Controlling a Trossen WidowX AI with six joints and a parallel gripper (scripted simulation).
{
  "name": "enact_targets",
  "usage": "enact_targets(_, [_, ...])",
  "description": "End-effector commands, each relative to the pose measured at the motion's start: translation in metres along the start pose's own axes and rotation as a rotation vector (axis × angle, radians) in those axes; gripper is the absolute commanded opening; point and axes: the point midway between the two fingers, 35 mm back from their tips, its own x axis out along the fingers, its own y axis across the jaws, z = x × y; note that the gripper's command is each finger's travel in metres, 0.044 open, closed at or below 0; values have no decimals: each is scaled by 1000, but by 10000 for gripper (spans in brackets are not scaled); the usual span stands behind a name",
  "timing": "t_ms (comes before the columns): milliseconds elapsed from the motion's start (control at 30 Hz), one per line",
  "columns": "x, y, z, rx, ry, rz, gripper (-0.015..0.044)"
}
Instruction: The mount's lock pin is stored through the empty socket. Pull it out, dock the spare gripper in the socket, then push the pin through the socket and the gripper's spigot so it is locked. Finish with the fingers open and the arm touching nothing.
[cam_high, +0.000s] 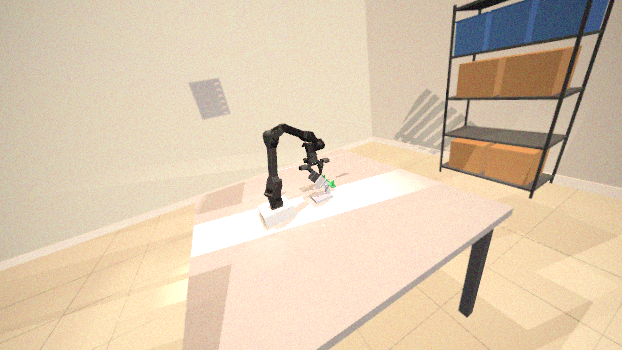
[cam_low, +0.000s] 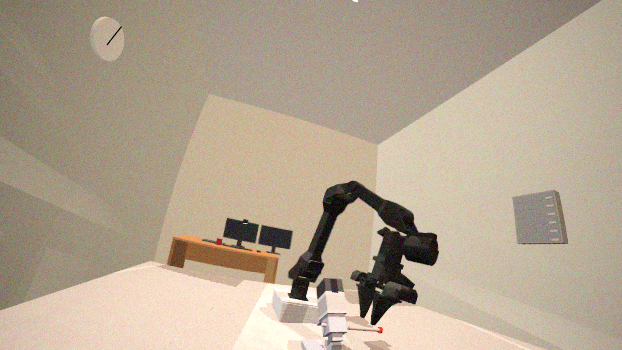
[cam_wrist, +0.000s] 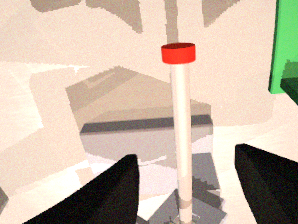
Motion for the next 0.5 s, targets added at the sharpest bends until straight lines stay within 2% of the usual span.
enact_targets(0, [-10, 0, 4, 0, -1, 0, 200])
enact_targets(467, [-41, -1, 16, -6, 1, -8, 200])
